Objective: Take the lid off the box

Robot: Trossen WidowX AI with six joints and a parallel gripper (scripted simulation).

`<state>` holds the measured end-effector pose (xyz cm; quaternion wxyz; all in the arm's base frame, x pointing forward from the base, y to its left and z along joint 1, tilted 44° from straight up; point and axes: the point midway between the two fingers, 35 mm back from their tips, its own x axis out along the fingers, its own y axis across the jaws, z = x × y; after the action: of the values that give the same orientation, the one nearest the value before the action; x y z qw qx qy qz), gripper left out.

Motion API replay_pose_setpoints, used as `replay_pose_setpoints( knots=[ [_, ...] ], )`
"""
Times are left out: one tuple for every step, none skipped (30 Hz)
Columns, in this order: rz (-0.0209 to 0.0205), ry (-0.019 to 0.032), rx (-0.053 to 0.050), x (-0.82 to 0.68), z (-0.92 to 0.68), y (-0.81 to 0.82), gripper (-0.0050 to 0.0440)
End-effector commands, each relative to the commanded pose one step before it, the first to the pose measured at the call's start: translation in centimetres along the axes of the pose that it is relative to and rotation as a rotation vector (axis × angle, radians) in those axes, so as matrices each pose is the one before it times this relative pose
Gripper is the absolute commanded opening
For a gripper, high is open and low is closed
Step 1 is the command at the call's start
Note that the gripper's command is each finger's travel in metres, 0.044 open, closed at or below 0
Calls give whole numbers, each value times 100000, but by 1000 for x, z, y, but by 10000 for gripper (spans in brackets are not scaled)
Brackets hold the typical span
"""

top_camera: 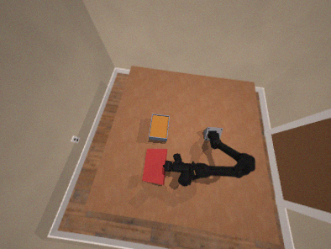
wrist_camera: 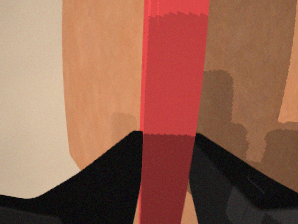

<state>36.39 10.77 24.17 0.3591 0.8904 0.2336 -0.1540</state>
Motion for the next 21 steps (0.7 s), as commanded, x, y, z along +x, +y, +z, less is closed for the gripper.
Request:
replay_pose_setpoints(
  knots=[
    [-6310, -751, -53, 951, 526, -2198, -50],
    [0, 0, 0, 51, 0, -61, -50],
    [0, 0, 0, 51, 0, -61, -50],
    [0, 0, 0, 51, 0, -61, -50],
    [0, 0, 0, 51, 0, -61, -50],
    [0, 0, 0, 51, 0, -61, -50],
    [0, 0, 0, 51, 0, -61, -50],
    [0, 0, 0, 51, 0, -61, -50],
    [0, 0, 0, 51, 0, -61, -50],
    [0, 0, 0, 51, 0, -61, -50],
    [0, 0, 0, 51, 0, -61, -50],
    [0, 0, 0, 51, 0, -61, -50],
    [0, 0, 0, 51, 0, -61, -50],
    [0, 0, 0, 0, 0, 0, -50],
    [0, 0, 0, 0, 0, 0, -50],
    [0, 0, 0, 90, 0, -108, -50],
    [0, 0, 0, 116, 0, -137, -50],
    [0, 0, 0, 51, 0, -61, -50],
    [0, 0, 0, 51, 0, -61, -50],
    [0, 0, 0, 51, 0, -61, -50],
    [0, 0, 0, 51, 0, -61, -50]
  ],
)
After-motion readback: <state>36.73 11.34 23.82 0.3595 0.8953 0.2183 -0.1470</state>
